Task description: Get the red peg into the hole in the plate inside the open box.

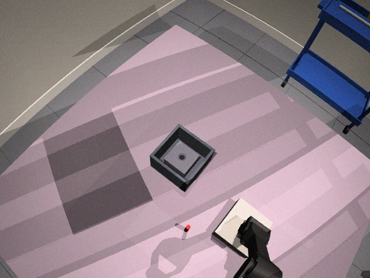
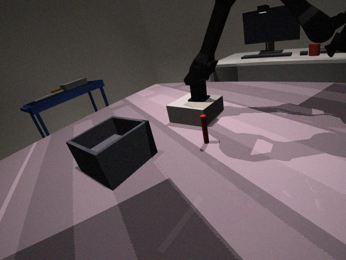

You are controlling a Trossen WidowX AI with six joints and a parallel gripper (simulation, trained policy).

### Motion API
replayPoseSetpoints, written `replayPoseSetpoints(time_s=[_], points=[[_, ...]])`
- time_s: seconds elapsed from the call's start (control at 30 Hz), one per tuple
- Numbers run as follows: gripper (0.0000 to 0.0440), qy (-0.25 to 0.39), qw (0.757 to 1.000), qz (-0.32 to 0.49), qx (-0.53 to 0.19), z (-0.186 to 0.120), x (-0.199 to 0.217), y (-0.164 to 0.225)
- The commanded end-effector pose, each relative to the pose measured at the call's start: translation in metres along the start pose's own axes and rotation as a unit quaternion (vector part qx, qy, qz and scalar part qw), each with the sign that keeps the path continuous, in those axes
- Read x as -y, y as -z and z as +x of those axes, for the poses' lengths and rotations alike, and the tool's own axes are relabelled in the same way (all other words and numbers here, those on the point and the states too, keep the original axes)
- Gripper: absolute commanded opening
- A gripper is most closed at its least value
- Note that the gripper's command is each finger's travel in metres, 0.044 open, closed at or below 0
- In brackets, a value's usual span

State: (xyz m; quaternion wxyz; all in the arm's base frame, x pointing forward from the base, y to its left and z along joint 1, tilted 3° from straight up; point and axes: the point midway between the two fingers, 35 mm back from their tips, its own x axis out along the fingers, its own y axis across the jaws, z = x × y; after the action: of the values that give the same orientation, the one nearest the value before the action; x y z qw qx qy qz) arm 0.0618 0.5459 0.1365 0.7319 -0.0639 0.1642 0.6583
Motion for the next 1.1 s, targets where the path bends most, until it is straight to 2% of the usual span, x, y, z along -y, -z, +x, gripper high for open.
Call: replayPoseSetpoints(time_s=[0.0, 0.07, 0.27, 0.6, 0.83, 1.07], points=[[0.0417, 0.007, 1.0, -0.001, -0.002, -0.002, 0.006, -0.003], [0.044, 0.022, 1.0, 0.002, -0.005, -0.006, 0.02, -0.013], [0.044, 0.076, 0.997, 0.028, -0.005, -0.038, 0.076, -0.054], [0.044, 0.17, 0.981, 0.09, 0.008, -0.127, 0.166, -0.109], [0.044, 0.24, 0.958, 0.156, 0.004, -0.196, 0.212, -0.112], [0.044, 0.304, 0.921, 0.242, -0.023, -0.253, 0.238, -0.085]])
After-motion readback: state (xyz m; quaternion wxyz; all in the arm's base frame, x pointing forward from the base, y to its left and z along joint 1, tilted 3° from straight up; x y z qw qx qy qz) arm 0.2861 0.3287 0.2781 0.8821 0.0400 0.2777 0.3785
